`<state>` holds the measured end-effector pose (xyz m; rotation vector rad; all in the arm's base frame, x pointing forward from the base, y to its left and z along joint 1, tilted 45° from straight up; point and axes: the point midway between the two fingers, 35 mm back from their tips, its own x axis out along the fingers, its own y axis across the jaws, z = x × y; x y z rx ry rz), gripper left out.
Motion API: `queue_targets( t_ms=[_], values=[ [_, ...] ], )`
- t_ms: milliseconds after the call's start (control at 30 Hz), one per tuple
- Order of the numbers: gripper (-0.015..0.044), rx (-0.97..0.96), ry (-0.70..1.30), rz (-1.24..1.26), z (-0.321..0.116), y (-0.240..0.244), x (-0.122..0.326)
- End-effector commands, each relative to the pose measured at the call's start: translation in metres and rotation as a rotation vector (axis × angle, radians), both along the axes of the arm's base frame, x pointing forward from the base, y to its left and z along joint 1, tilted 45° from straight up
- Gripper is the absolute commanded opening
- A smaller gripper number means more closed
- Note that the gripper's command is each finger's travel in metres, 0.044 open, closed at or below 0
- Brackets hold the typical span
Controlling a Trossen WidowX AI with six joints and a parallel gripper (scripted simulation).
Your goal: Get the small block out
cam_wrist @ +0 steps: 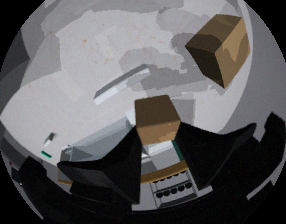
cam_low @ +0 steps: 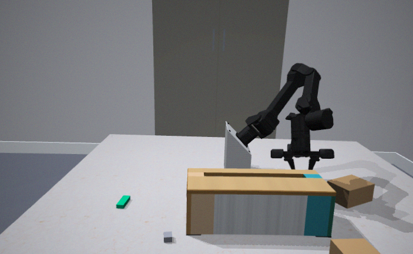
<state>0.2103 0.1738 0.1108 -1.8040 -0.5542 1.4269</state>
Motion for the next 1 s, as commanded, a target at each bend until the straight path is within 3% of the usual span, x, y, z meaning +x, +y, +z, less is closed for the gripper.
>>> queue_targets(
  t_ms=[0, 967],
  values=[
    [0.0000, 0.041, 0.110, -0.084, 0.001, -0.002, 0.001],
    [0.0000, 0.342, 1.016, -0.807, 0.000, -0.026, 0.001]
  ],
)
